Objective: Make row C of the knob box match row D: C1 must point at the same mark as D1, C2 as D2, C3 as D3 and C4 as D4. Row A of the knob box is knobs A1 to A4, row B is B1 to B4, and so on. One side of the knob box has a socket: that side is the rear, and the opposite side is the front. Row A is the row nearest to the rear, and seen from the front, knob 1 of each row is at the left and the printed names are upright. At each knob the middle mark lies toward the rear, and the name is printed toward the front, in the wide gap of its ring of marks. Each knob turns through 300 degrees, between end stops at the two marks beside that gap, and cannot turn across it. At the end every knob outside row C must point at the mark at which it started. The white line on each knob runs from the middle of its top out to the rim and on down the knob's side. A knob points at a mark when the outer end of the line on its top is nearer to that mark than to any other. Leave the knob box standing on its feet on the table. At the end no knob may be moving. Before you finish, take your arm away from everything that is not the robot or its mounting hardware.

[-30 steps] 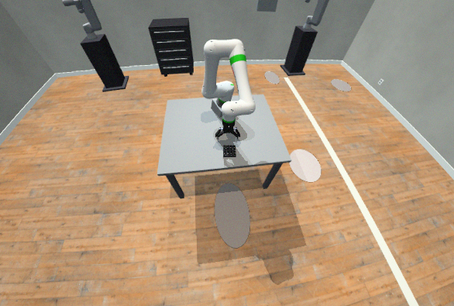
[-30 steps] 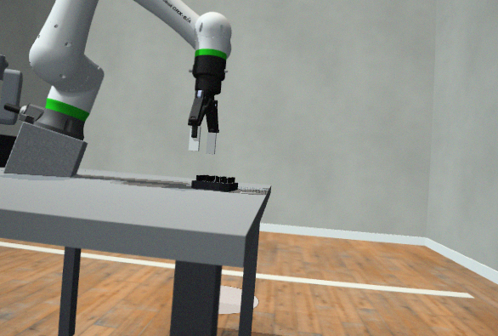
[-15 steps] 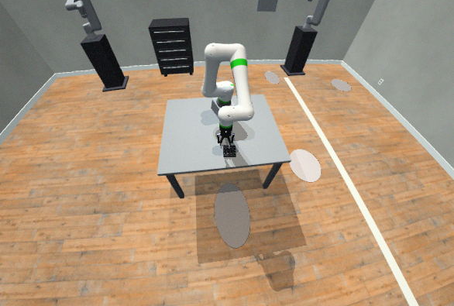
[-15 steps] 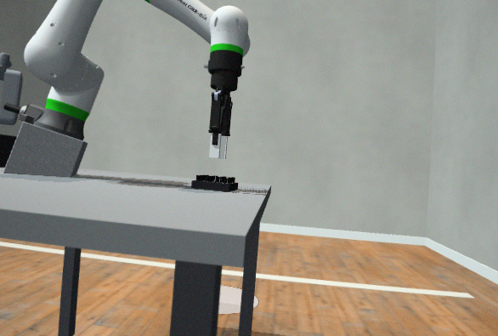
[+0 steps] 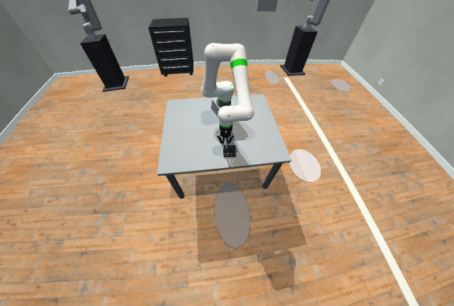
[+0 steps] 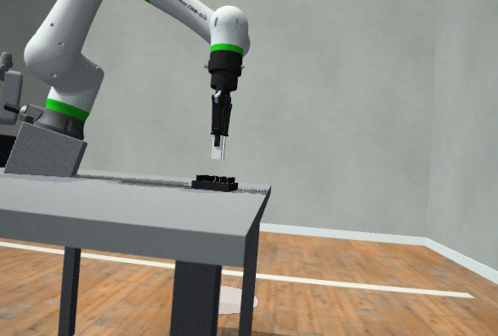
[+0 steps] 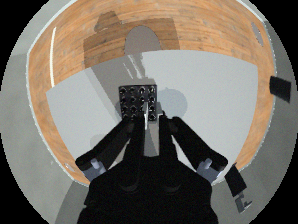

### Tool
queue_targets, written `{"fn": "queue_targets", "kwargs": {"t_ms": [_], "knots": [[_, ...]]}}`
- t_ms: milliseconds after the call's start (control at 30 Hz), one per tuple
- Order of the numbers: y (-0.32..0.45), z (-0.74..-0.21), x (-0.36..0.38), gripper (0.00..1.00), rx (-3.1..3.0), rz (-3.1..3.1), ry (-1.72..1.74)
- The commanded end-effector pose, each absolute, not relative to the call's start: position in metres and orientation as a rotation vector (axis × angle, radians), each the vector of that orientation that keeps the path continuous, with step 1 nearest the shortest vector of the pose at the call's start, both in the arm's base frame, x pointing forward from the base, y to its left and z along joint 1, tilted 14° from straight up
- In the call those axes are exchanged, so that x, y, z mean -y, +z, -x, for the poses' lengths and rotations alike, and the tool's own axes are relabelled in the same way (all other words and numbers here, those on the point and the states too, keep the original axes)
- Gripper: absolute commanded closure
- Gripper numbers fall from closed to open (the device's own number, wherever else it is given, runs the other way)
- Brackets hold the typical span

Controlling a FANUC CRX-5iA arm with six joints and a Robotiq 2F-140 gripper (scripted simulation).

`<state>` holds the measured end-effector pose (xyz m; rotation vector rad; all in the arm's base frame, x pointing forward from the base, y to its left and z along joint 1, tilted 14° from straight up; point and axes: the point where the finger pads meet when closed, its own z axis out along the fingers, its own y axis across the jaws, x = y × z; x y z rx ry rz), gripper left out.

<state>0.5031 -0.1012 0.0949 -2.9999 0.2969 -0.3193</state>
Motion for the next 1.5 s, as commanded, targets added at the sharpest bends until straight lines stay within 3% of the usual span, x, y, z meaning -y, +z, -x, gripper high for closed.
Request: {"fn": "queue_targets", "kwargs": {"t_ms": [0,1467], "knots": [[0.095,-0.503,0.101,0.88,-0.297,3.0,-0.32],[0.07,-0.51,0.099,0.88,-0.297,3.0,-0.319]]}}
